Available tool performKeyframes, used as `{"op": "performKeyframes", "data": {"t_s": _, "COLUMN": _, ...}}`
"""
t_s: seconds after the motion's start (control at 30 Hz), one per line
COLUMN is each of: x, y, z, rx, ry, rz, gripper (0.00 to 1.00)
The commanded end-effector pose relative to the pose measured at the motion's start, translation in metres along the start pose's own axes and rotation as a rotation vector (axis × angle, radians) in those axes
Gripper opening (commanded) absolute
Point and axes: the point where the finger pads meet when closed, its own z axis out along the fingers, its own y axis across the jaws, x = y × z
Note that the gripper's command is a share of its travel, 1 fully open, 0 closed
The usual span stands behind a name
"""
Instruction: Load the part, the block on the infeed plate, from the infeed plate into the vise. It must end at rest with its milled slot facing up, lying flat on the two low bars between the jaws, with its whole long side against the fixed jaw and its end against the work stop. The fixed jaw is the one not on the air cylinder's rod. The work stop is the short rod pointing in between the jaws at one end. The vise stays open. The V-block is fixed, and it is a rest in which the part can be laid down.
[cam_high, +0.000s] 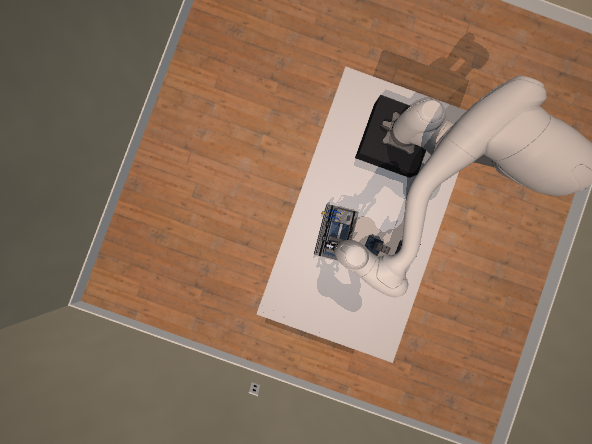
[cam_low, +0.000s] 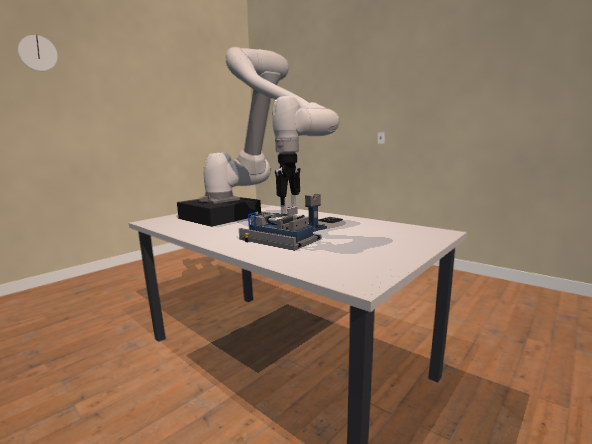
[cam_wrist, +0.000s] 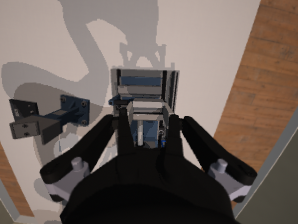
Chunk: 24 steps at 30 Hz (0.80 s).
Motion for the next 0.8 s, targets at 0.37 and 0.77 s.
{"op": "performKeyframes", "data": {"t_s": 0.37, "x": 0.0, "y": 0.0, "z": 0.008, "rx": 0.0, "ry": 0.0, "rz": 0.0, "gripper": 0.0}}
{"op": "performKeyframes", "data": {"t_s": 0.77, "x": 0.0, "y": 0.0, "z": 0.013, "rx": 0.0, "ry": 0.0, "rz": 0.0, "gripper": 0.0}}
